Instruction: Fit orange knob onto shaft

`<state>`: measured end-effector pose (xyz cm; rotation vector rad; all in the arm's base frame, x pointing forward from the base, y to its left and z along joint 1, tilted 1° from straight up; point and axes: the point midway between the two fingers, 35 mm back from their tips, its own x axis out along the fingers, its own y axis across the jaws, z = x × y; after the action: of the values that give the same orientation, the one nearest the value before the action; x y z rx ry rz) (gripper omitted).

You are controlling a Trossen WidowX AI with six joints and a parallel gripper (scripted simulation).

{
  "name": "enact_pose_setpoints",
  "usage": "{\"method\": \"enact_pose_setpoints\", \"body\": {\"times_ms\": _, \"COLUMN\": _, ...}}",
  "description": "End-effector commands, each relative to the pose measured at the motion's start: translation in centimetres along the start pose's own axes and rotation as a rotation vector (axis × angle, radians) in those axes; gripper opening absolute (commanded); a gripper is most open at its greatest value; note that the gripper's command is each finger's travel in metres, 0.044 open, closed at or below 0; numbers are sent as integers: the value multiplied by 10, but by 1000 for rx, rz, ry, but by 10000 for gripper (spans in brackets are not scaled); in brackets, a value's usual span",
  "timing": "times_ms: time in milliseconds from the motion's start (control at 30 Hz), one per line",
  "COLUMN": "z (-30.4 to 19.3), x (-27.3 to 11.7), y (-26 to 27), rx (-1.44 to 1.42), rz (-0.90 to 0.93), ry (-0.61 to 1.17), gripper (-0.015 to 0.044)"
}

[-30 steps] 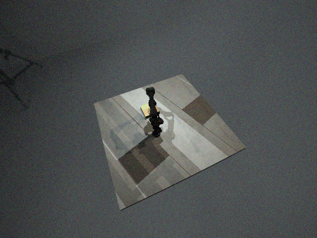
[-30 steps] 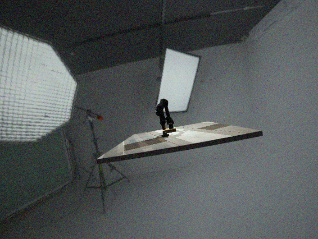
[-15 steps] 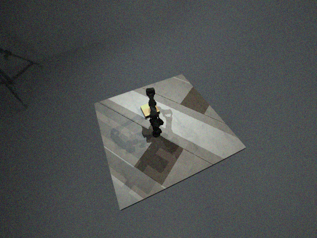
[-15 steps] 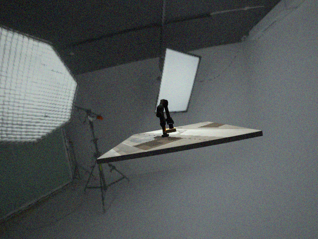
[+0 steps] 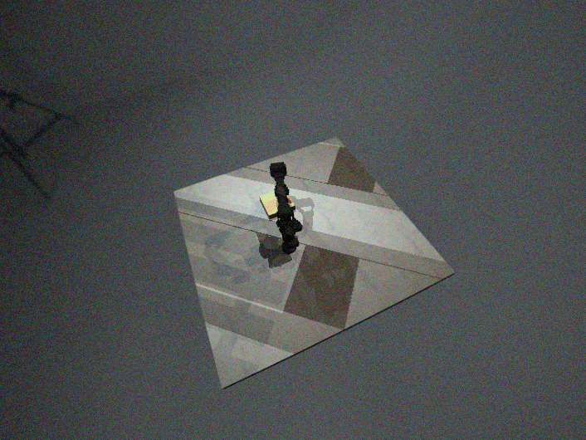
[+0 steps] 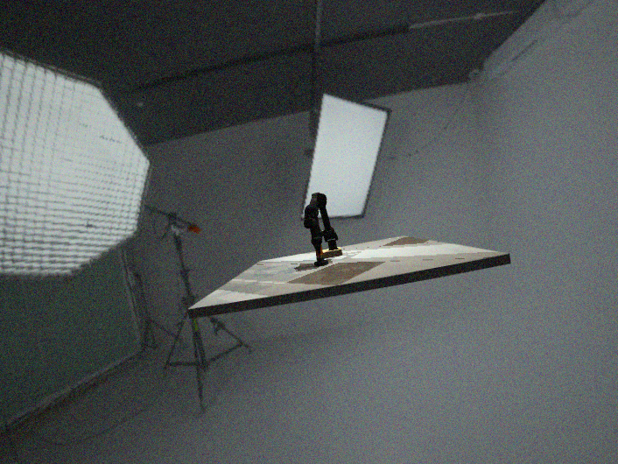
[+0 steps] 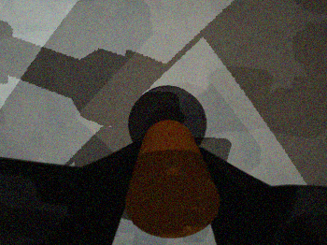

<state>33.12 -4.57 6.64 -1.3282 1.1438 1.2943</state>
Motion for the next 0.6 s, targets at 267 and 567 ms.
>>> {"method": "enact_pose_setpoints", "body": {"times_ms": 267, "z": 0, "x": -4, "y": -1, "rx": -1, "rz": -2, "ry": 2, "gripper": 0}}
{"method": "enact_pose_setpoints", "body": {"times_ms": 567, "z": 0, "x": -3, "y": -1, "rx": -200, "rz": -1, "ry": 2, "gripper": 0}}
